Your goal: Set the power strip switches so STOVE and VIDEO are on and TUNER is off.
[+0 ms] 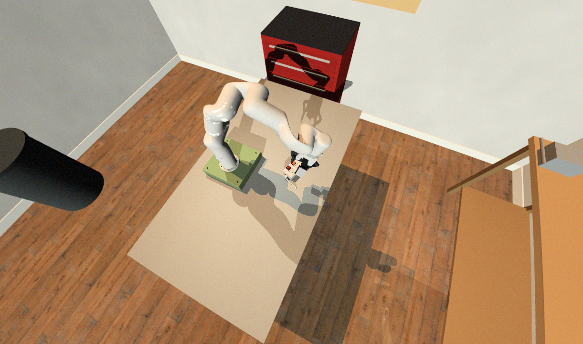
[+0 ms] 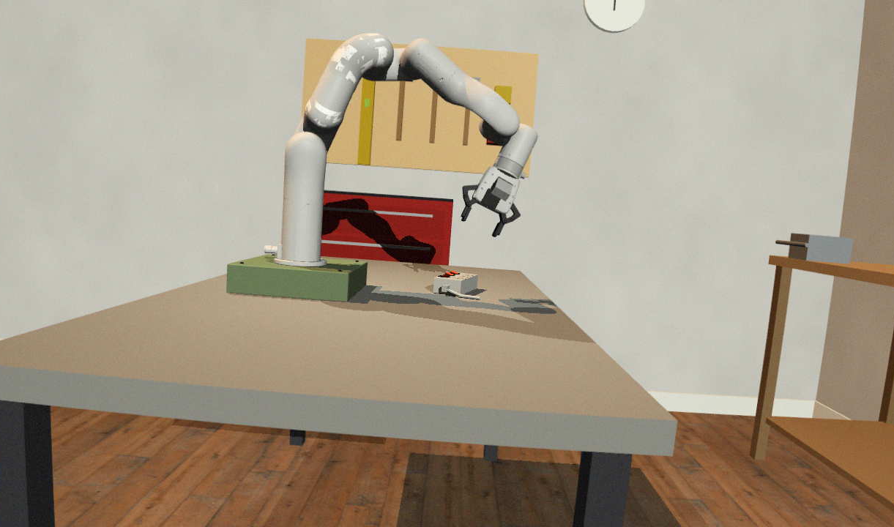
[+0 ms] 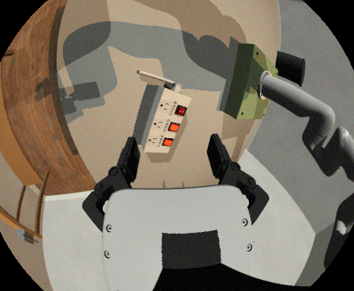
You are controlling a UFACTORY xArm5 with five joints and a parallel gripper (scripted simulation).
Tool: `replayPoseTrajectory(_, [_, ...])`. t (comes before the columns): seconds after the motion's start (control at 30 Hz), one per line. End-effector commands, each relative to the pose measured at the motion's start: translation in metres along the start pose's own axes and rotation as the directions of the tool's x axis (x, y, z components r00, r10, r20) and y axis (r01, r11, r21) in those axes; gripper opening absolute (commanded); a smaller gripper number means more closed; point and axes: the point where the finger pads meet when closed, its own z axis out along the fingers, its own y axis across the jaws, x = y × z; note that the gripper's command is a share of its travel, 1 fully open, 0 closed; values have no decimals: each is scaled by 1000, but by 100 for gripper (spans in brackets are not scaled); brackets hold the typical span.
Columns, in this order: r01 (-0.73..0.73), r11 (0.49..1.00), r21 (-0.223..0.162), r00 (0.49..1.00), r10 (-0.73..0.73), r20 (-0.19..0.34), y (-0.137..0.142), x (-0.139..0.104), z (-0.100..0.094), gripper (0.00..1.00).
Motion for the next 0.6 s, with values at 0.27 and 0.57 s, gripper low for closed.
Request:
replayPoseTrajectory(0.27, [-351,934,-74,935,345,-75,-15,-33,33,100])
replayPoseTrajectory(0.57, [-570,818,-81,818,555,-155,-21,-55,61,100])
